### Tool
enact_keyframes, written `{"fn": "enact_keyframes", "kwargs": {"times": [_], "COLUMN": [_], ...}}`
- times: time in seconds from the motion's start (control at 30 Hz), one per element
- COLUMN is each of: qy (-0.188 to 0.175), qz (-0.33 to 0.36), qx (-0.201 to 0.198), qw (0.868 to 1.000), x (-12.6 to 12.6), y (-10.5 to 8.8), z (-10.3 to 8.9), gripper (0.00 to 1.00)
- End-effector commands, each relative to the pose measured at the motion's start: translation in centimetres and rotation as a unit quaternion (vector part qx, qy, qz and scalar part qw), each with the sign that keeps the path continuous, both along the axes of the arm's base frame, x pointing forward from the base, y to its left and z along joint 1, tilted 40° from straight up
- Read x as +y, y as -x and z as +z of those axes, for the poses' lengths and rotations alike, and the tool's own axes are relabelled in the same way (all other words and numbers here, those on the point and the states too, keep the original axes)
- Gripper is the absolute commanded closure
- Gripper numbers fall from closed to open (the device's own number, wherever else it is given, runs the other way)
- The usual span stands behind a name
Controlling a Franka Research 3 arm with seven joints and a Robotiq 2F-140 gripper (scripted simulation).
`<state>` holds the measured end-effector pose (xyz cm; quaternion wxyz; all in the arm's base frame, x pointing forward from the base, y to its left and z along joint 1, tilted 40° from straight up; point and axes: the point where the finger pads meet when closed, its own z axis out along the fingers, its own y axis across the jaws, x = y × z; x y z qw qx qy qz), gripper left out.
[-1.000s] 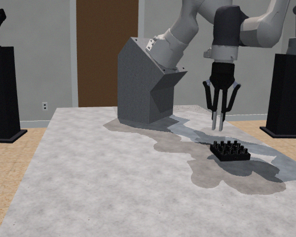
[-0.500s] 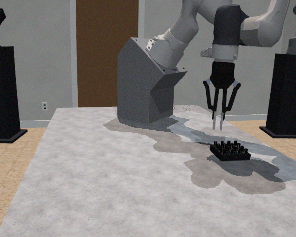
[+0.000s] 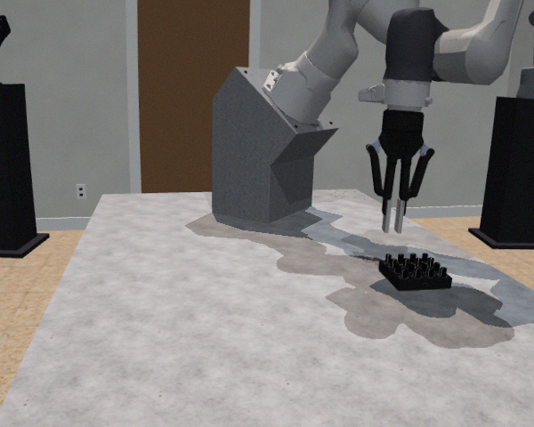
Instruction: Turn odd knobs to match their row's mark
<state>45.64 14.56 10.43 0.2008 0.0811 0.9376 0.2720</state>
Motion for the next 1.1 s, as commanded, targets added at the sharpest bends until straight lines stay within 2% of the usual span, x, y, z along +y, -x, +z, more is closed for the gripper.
{"fn": "enact_keyframes", "kwargs": {"times": [0.0,0.1,1.07], "qy": [0.028,0.037,0.037], "qz": [0.06,0.077,0.077], "qx": [-0.042,-0.051,-0.051], "qw": [0.997,0.995,0.995], "x": [0.1,0.11,0.11], "y": [0.21,0.3,0.3], "z": [-0.02,-0.03,-0.03], "gripper": [0.88,0.88,0.88]}}
